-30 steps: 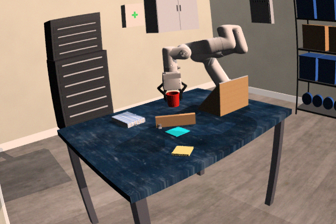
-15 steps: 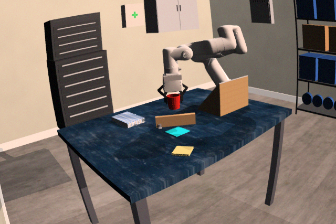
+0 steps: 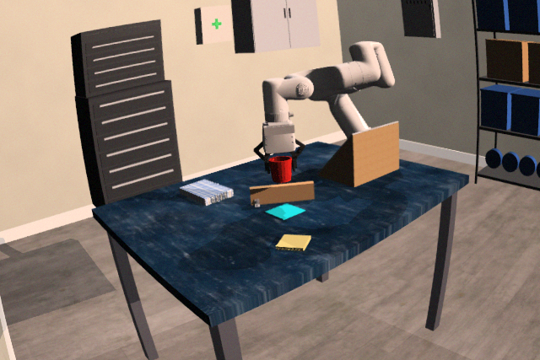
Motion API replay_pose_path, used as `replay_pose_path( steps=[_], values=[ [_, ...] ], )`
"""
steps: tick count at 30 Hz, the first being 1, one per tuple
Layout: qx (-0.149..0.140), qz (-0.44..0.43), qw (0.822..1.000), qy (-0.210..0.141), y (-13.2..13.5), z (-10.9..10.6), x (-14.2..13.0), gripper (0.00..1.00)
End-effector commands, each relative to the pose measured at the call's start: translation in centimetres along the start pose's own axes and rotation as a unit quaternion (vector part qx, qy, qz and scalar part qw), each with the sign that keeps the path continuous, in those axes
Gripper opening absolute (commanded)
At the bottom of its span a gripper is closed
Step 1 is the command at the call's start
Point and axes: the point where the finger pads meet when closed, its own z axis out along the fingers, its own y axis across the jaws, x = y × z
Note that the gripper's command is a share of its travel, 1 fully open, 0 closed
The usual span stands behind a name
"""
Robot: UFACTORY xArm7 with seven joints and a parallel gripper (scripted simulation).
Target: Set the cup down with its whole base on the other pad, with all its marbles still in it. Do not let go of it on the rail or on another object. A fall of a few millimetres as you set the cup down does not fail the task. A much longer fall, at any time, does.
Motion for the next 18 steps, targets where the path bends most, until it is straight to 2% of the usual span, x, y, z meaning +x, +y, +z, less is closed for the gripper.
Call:
replay_pose_path(
  steps=[1, 11, 18],
  values=[
    [-0.001, 0.001, 1.0, 0.001, 0.2, -0.2, 1.7, 0.85],
    [-0.001, 0.001, 1.0, 0.001, 0.2, -0.2, 5.3, 0.85],
    [-0.001, 0.001, 1.0, 0.001, 0.2, -0.2, 6.3, 0.85]
  ],
)
